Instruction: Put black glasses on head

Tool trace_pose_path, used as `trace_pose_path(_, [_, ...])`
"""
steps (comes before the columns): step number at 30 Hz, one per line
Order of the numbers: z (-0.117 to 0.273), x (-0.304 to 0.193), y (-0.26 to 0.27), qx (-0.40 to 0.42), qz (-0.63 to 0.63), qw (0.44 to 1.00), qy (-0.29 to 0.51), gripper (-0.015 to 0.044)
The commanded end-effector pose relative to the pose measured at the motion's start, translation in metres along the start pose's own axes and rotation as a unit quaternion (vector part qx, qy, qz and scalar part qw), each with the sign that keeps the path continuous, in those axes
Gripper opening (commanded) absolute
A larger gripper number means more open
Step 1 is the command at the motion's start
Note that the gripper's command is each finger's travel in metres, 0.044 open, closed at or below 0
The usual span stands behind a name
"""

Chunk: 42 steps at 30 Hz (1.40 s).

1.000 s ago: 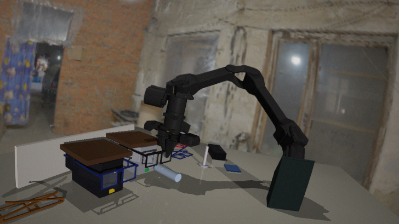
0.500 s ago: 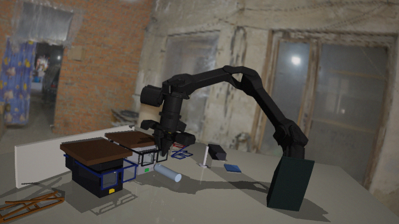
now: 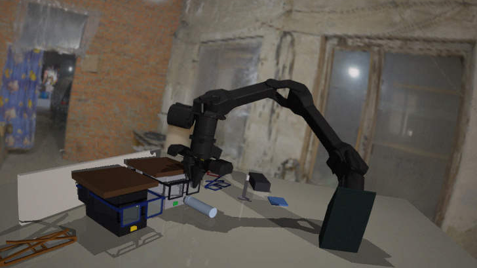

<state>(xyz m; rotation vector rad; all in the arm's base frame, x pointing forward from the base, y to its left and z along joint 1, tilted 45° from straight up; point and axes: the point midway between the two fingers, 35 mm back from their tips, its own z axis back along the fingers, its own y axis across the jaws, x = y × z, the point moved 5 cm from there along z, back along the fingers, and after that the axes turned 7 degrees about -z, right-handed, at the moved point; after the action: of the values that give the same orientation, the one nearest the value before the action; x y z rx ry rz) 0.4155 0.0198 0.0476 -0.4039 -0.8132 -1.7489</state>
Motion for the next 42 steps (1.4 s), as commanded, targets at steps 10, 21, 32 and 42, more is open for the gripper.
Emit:
trace_pose_path(10, [-0.003,0.000,0.000,0.000,0.000,1.000,0.000,0.0079])
trace_pose_path(21, [0.001,0.000,0.001,-0.003,0.000,1.000,0.000,0.0107])
trace_pose_path(32, [0.033,-0.001,-0.004,-0.026,0.003,1.000,-0.004,0.0107])
trace_pose_path(42, [0.046,0.004,-0.041,-0.027,0.004,1.000,-0.004,0.0107])
